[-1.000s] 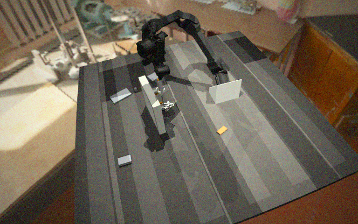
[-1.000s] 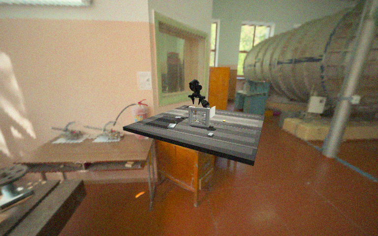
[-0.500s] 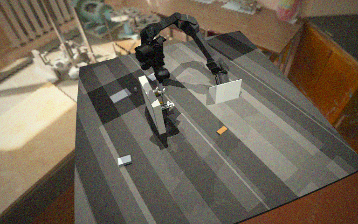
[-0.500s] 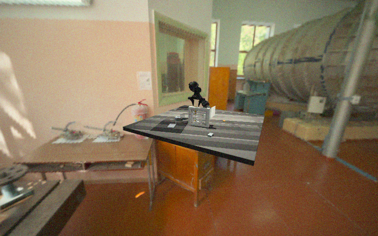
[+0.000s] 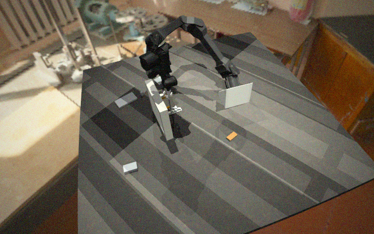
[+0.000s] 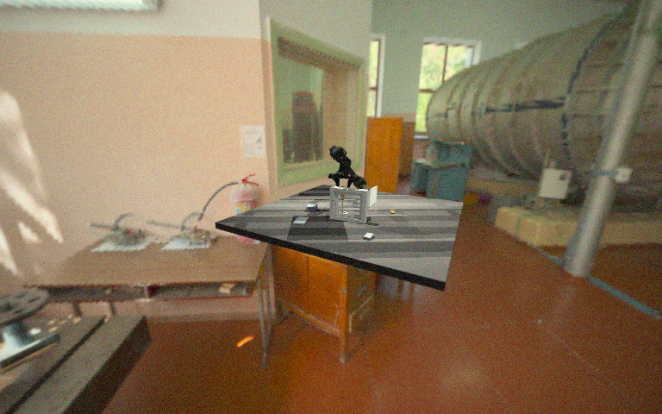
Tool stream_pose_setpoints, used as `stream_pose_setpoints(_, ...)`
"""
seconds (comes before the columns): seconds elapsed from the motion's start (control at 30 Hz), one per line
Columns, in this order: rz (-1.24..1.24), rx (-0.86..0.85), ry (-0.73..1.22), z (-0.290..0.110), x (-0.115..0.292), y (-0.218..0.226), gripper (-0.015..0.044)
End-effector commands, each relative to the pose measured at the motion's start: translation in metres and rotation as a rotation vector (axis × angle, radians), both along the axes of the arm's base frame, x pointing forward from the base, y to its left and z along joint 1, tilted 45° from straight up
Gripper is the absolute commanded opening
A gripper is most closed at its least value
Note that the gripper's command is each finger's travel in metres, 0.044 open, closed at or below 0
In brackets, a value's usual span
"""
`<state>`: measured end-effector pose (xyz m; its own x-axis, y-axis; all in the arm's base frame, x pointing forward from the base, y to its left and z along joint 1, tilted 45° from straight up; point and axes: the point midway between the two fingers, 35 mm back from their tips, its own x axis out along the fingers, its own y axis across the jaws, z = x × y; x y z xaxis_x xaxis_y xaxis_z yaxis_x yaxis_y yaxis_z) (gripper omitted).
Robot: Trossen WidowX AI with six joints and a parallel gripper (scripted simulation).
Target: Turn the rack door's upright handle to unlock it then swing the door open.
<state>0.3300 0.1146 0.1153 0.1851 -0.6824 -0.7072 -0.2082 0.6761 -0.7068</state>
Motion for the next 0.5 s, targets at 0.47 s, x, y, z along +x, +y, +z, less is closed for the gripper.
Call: stream_pose_setpoints(0.47, -0.015, -0.002, 0.055, -0.016, 0.003, -0.017, 0.022)
